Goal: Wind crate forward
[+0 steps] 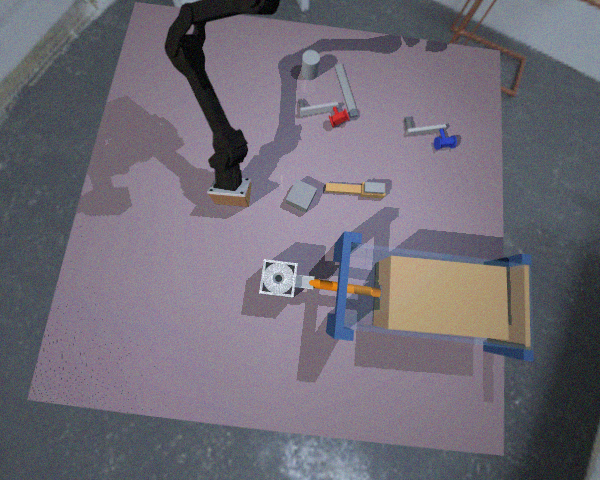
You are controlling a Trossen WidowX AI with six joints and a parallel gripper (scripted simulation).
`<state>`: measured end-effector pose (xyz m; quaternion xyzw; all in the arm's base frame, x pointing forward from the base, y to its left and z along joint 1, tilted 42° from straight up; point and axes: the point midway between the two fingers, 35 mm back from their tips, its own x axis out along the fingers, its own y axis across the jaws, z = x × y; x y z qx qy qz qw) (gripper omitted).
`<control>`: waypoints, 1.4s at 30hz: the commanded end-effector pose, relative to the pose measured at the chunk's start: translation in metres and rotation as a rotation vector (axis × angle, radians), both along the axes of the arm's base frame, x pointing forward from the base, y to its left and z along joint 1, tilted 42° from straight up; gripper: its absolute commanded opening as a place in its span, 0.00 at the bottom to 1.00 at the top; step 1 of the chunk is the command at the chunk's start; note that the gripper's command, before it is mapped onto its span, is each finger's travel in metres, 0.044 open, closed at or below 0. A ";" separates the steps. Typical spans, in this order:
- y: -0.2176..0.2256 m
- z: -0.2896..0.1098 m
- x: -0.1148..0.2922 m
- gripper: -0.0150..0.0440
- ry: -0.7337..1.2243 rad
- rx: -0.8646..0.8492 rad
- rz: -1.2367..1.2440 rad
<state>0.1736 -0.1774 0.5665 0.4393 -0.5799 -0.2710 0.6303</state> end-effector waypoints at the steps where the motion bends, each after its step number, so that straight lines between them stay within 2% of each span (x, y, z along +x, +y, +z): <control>1: 0.000 0.000 0.003 0.98 0.021 -0.004 0.000; 3: 0.005 -0.004 0.023 1.00 0.191 -0.044 -0.003; 6: 0.019 -0.017 0.067 1.00 0.562 -0.172 -0.001; 11: 0.056 -0.050 0.132 1.00 1.109 -0.492 0.016; 20: 0.116 -0.105 0.189 1.00 1.600 -1.056 0.037; 30: 0.201 -0.174 0.212 1.00 1.760 -1.774 0.122; 32: 0.221 -0.191 0.212 1.00 1.754 -1.989 0.111; 35: 0.254 -0.221 0.206 1.00 1.661 -2.377 0.081; 38: 0.278 -0.242 0.197 1.00 1.515 -2.671 0.039; 42: 0.307 -0.268 0.180 1.00 1.222 -3.019 -0.037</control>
